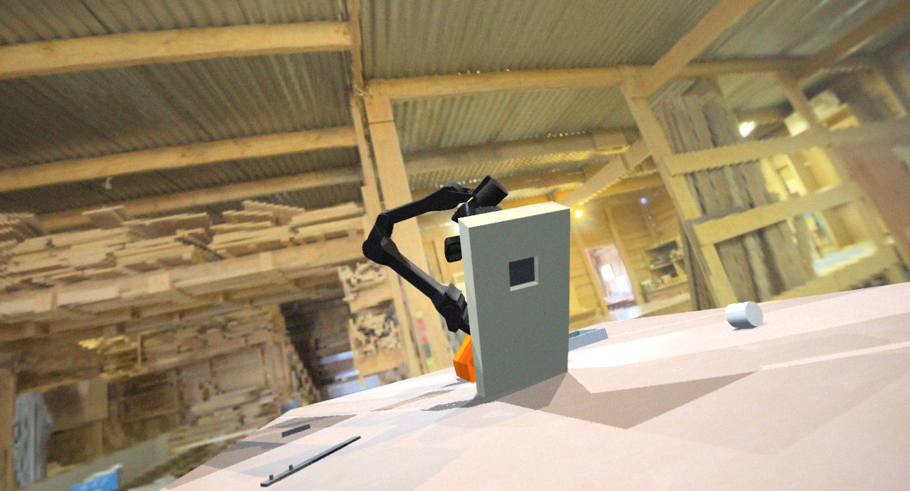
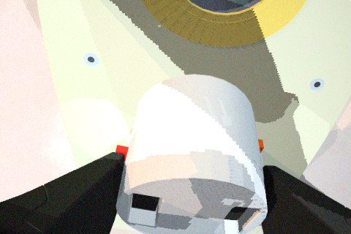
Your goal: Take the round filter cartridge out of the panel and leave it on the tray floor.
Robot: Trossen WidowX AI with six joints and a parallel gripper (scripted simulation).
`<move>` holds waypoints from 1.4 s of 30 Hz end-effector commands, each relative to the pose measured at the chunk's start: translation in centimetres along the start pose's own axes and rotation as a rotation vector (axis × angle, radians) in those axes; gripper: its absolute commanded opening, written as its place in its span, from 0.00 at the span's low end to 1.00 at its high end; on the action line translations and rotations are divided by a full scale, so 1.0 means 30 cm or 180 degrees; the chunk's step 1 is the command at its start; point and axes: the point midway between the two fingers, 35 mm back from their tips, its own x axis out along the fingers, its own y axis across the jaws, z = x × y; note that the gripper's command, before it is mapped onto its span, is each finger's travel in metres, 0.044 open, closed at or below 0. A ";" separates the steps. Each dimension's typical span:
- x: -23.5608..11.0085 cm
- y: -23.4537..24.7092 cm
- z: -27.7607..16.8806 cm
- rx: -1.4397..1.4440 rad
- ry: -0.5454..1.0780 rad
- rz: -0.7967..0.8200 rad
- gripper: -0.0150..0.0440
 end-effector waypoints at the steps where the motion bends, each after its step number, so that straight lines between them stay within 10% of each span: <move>1: -0.074 0.000 0.008 0.0024 -0.0015 0.0007 0.25; 27: -0.093 0.258 0.000 -0.0013 -0.0009 -0.0014 0.25; 42: -0.204 0.573 -0.173 -0.1646 0.0131 0.0982 0.25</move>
